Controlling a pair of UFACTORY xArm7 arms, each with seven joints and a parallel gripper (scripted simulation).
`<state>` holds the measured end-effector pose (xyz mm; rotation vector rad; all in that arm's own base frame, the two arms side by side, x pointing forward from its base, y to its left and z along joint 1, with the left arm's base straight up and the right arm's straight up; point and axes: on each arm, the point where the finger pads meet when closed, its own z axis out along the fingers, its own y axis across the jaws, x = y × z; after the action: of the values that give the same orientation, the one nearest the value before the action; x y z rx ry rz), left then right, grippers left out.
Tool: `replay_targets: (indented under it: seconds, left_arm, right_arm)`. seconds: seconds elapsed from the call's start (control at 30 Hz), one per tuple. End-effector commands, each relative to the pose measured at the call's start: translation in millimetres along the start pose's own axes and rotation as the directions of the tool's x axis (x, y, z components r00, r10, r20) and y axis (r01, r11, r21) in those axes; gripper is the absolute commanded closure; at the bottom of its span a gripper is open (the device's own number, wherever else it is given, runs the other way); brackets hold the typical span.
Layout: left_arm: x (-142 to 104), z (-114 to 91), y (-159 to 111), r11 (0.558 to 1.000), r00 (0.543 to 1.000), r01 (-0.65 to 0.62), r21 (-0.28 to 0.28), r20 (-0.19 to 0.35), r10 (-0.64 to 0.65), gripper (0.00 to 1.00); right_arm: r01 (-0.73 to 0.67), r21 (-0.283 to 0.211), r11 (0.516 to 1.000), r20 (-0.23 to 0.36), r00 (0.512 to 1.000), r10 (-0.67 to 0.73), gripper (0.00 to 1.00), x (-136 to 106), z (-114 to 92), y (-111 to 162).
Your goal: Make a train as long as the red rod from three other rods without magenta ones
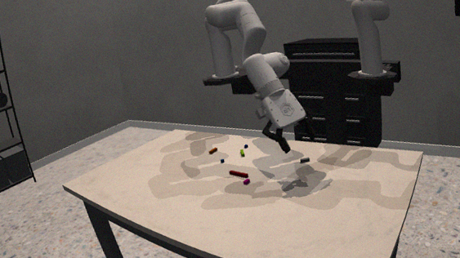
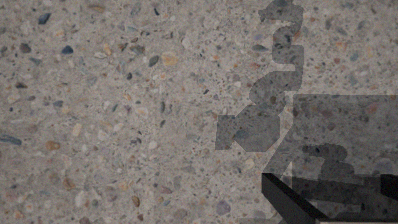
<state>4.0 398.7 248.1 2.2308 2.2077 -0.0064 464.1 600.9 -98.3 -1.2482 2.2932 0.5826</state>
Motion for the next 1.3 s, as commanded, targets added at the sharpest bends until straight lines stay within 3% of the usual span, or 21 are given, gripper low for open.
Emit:
replay_targets:
  seconds: [0.0,0.17,0.2,0.4,0.67,0.73,0.77,0.87,1.23,1.27]
  left_arm:
    - [1.3,-1.9,0.1,1.000,1.000,0.000,-0.001,-0.005,0.000,0.00]
    - [1.3,-1.9,0.1,1.000,1.000,0.000,-0.001,-0.005,0.000,0.00]
    - [1.3,-1.9,0.1,1.000,1.000,0.000,-0.001,-0.005,0.000,0.00]
    - [1.3,-1.9,0.1,1.000,1.000,0.000,-0.001,-0.005,0.000,0.00]
    - [1.3,-1.9,0.1,1.000,1.000,0.000,-0.001,-0.005,0.000,0.00]
    - [1.3,-1.9,0.1,1.000,1.000,0.000,-0.001,-0.005,0.000,0.00]
    - [1.3,-1.9,0.1,1.000,1.000,0.000,-0.001,-0.005,0.000,0.00]
    - [1.3,-1.9,0.1,1.000,1.000,0.000,-0.001,-0.005,0.000,0.00]
    - [1.3,-1.9,0.1,1.000,1.000,0.000,-0.001,-0.005,0.000,0.00]
    - [1.3,-1.9,0.1,1.000,1.000,0.000,-0.001,-0.005,0.000,0.00]
  right_arm:
    - [0.158,-0.023,0.987,-0.045,0.986,-0.159,0.00,3.6,-1.5,1.6]
    - [0.251,-0.041,0.967,-0.075,0.964,-0.254,0.00,10.1,-1.8,1.4]
    - [0.336,-0.061,0.940,-0.103,0.934,-0.341,0.00,16.9,-2.5,0.6]
    - [0.486,-0.111,0.867,-0.155,0.853,-0.498,0.00,31.5,-4.8,-2.8]
    - [0.664,-0.207,0.719,-0.219,0.684,-0.696,0.00,56.2,-11.3,-12.7]
    - [0.664,-0.207,0.719,-0.219,0.684,-0.696,0.00,56.2,-11.3,-12.7]
    - [0.713,-0.248,0.656,-0.236,0.612,-0.754,0.00,65.7,-14.7,-17.6]
    - [0.747,-0.284,0.601,-0.249,0.548,-0.799,0.00,73.9,-18.1,-22.5]
    - [0.817,-0.472,0.330,-0.269,0.223,-0.937,0.00,113.0,-40.3,-51.8]
    - [0.817,-0.472,0.330,-0.269,0.223,-0.937,0.00,113.0,-40.3,-51.8]
